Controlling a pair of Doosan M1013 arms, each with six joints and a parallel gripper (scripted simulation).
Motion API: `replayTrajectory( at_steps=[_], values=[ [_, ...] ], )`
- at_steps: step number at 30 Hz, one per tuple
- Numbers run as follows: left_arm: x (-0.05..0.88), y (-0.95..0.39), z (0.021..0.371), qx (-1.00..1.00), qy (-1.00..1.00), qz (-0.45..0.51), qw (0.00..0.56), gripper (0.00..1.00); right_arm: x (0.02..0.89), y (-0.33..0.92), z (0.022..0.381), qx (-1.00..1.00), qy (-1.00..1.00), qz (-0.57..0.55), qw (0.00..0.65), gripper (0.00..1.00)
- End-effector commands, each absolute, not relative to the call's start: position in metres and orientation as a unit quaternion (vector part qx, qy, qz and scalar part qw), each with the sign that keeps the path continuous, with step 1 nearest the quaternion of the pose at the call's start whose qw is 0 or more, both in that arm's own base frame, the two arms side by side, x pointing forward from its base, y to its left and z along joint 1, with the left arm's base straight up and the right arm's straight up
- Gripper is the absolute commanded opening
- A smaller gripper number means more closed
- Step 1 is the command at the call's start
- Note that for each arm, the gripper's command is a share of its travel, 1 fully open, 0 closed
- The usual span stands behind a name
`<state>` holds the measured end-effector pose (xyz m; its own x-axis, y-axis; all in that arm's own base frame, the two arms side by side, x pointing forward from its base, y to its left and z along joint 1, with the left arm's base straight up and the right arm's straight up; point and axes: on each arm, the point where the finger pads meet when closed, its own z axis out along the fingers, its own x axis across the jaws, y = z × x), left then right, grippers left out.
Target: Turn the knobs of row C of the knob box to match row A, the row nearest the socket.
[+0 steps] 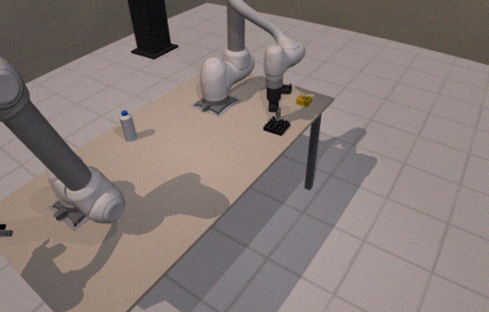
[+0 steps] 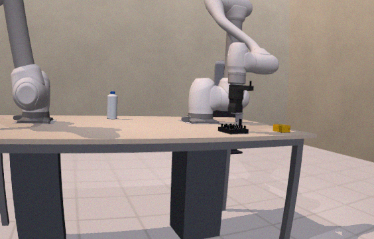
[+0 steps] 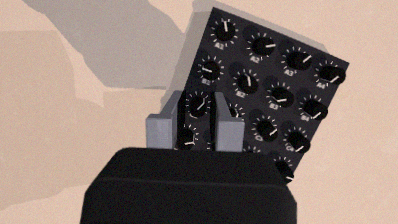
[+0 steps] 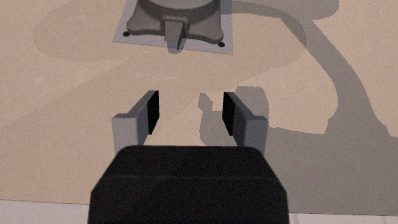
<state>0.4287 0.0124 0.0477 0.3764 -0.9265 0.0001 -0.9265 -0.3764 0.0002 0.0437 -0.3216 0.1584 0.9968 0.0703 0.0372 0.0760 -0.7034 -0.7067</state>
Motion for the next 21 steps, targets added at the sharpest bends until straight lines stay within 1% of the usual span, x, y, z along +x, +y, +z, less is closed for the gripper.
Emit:
replayTrajectory(
  at_steps=[1,15,16,21],
  values=[
    [0.4293,0.0124,0.0479,0.83,-0.558,0.0,0.0,0.46,0.0437,-0.3219,0.1588,-0.923,-0.04,-0.004,0.383,1.0],
    [0.4293,0.0124,0.0479,0.83,-0.558,0.0,0.0,0.46,0.0437,-0.3219,0.1588,-0.923,-0.04,-0.004,0.383,1.0],
    [0.4293,0.0124,0.0479,0.83,-0.558,0.0,0.0,0.3,0.0437,-0.3219,0.1588,-0.923,-0.04,-0.004,0.383,1.0],
    [0.4293,0.0124,0.0479,0.83,-0.558,0.0,0.0,0.3,0.0437,-0.3219,0.1588,-0.923,-0.04,-0.004,0.383,1.0]
  ],
)
